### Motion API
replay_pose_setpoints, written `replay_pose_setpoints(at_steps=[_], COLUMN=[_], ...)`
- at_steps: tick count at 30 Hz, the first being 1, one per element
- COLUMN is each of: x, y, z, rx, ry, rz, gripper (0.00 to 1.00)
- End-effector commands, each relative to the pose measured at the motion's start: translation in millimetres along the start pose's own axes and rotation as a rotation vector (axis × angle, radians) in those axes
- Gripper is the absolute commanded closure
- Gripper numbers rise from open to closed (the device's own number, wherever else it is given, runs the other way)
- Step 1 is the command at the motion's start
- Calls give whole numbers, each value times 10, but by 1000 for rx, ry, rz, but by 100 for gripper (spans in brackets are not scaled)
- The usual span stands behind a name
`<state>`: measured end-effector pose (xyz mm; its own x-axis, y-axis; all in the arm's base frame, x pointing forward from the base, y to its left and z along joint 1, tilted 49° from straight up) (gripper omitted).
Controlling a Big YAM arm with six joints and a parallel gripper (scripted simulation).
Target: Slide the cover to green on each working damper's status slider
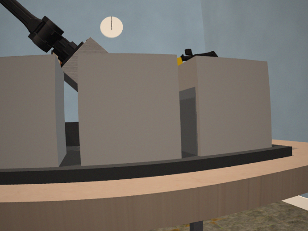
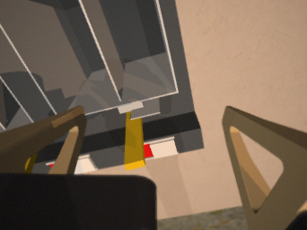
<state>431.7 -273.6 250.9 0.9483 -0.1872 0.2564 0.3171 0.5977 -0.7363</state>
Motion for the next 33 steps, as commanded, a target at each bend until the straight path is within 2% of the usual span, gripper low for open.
replay_pose_setpoints(at_steps=[1,4,6,8,9,13,14,16,17,19,22,33], x=[265,382,408,408,369,369,326,344,343,340,303,311], y=[318,579,640,640,368,372,417,671,681,651,544,567], z=[145,217,235,235,209,209,172,221,214,214,108,131], rx=[18,29,31,31,21,23,24,34,35,34,30,30], ry=[5,9,11,11,17,17,27,18,20,20,41,36], rz=[151,248,270,270,222,216,228,276,278,272,253,257], gripper=[0,0,0,0,0,0,64,64,64,64,64,64])
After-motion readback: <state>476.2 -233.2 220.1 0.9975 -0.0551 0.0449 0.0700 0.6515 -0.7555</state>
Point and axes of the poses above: the point where the finger pads meet when closed, its own z axis back along the fingers, its own y axis across the jaws, x = y × z, the point moved 1 cm from there along z, back along the fingers, and after that the axes turned 3 degrees about z, right-handed, at the moved point
